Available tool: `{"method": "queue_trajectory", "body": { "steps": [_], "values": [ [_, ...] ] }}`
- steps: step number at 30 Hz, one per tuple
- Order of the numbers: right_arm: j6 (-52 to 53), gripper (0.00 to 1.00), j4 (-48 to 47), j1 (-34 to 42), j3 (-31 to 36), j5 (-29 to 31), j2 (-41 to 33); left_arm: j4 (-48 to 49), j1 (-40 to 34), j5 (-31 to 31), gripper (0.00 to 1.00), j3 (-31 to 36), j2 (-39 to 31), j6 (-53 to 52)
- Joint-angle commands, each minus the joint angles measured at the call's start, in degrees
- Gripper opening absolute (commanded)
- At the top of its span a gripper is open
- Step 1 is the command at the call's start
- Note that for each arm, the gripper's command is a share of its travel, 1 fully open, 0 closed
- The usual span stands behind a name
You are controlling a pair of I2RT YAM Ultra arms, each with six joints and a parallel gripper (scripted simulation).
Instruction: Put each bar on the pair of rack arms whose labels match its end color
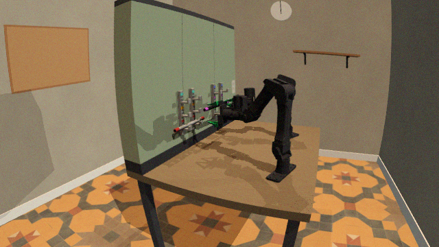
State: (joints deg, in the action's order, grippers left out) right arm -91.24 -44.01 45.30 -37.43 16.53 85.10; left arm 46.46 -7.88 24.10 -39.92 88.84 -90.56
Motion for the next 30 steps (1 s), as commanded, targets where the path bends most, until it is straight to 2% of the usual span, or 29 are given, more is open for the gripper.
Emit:
{"method": "queue_trajectory", "body": {
  "steps": [1,30],
  "values": [
    [1.09,0.0,-0.44,-1.88,-0.24,-2.54,-2.96,1.09,0.51,-0.42,1.0,0.27,-1.66,0.55],
    [1.12,0.0,4.44,-13.86,-1.13,-14.55,-6.92,1.09,0.51,-0.43,1.0,0.27,-1.66,0.55]
  ]
}}
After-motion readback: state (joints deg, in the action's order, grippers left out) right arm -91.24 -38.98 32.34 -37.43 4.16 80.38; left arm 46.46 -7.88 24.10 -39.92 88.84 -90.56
